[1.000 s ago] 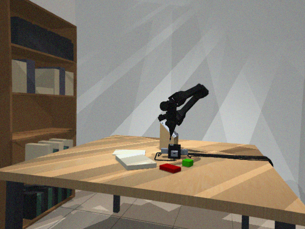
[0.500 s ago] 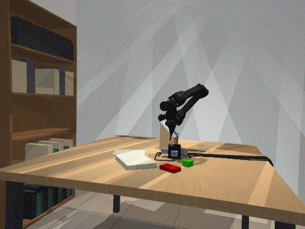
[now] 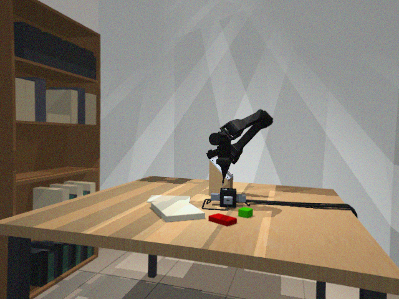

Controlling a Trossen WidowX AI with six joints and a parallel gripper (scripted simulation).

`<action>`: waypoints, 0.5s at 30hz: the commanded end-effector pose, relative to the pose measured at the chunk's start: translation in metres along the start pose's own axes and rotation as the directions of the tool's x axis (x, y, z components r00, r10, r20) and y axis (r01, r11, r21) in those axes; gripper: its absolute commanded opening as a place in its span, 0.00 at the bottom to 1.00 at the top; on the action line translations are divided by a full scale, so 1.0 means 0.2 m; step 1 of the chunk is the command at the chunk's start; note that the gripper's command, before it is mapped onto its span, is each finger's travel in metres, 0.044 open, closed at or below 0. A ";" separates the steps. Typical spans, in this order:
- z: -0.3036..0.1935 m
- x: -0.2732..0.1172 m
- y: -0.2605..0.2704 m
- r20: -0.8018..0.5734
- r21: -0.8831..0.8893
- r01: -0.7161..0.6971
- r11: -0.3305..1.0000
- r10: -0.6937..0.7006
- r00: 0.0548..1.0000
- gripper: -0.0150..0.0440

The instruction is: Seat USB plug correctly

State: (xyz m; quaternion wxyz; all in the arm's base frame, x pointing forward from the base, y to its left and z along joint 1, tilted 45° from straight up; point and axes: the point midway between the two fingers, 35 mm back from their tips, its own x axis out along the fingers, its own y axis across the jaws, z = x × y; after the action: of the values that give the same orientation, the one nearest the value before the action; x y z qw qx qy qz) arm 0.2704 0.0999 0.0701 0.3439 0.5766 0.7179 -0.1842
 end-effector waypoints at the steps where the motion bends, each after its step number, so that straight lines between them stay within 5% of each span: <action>1: 0.00 0.00 0.00 -0.008 -0.006 -0.003 1.000 0.002 1.000 0.25; 15: -0.01 0.01 0.00 -0.016 -0.014 -0.003 1.000 0.002 1.000 0.25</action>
State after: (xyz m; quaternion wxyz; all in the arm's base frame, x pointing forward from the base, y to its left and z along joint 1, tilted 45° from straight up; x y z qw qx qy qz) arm 0.2699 0.1017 0.0695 0.3430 0.5760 0.7202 -0.1784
